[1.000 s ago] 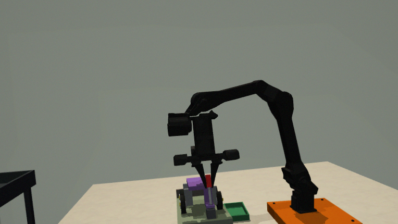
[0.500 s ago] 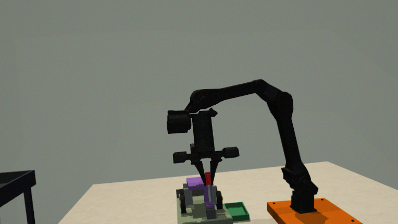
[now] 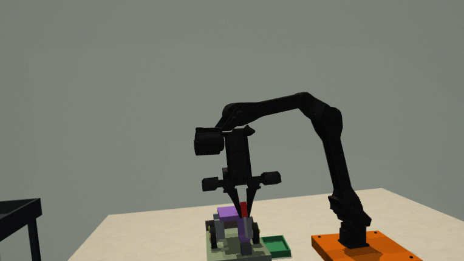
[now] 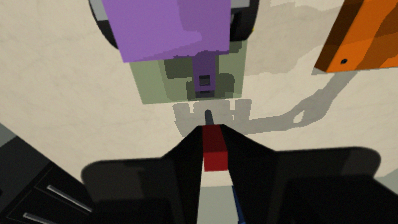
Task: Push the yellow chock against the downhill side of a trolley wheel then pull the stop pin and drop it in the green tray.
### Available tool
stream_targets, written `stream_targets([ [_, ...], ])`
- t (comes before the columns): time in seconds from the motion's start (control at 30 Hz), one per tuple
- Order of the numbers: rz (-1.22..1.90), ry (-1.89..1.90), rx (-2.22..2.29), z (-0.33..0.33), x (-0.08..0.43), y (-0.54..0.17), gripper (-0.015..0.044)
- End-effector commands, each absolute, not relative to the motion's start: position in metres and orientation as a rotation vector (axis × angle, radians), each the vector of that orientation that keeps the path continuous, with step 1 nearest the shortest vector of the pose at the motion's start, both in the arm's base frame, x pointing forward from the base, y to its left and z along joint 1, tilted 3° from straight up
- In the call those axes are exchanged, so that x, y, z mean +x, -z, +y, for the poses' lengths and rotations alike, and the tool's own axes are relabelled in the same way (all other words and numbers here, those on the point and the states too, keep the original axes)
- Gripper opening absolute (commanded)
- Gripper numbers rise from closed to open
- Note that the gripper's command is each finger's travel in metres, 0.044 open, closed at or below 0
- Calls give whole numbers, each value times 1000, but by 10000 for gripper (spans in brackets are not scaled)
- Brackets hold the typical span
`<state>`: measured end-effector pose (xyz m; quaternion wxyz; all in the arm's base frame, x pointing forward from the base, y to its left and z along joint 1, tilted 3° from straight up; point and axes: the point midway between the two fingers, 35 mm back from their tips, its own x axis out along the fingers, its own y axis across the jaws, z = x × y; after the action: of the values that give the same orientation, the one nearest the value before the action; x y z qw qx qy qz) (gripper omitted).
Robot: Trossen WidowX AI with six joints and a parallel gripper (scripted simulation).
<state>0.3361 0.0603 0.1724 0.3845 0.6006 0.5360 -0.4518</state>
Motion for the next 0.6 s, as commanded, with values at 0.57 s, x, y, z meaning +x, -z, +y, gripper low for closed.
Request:
stream_targets([
  [0.57,1368,1147,1541,74,294,-175,0],
])
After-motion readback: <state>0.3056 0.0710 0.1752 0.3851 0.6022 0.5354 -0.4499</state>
